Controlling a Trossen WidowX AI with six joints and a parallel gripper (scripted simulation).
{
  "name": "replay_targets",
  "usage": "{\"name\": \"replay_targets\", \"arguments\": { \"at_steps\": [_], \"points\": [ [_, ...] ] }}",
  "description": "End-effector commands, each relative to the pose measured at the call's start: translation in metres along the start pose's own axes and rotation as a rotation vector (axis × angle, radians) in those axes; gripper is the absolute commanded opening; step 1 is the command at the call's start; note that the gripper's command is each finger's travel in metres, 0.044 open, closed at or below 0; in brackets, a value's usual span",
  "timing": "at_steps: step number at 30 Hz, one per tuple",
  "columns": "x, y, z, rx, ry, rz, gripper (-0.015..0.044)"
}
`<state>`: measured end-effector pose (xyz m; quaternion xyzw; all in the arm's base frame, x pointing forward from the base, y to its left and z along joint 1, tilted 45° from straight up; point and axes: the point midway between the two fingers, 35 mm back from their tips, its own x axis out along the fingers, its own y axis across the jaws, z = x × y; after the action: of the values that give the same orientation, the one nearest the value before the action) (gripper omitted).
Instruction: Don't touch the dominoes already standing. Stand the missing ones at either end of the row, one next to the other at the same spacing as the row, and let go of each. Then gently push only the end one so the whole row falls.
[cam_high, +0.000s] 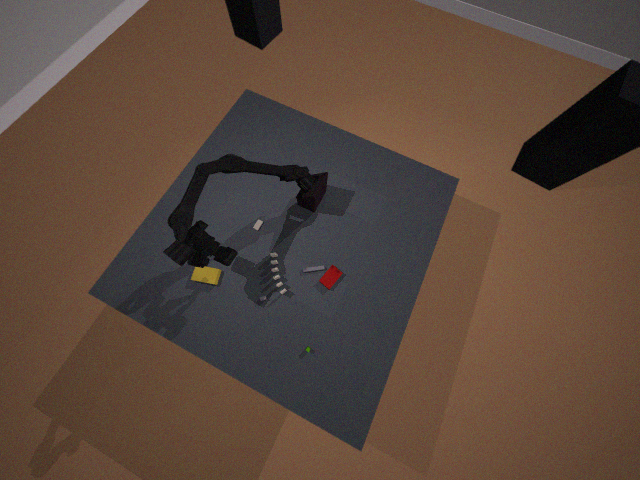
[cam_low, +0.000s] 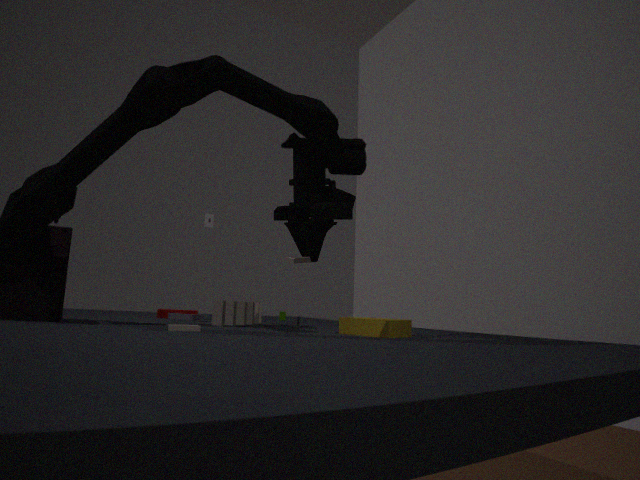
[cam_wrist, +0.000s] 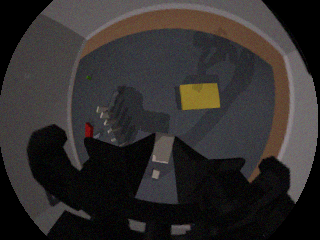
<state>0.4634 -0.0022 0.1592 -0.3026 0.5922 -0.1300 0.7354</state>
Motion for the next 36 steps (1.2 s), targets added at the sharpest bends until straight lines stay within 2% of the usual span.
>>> {"name": "replay_targets", "arguments": {
  "at_steps": [1,36],
  "points": [
    [0.006,0.000,0.004,0.021,-0.056,0.043,0.0107],
    [0.048,0.001,0.030,0.092,-0.526,0.222,0.0107]
  ]
}}
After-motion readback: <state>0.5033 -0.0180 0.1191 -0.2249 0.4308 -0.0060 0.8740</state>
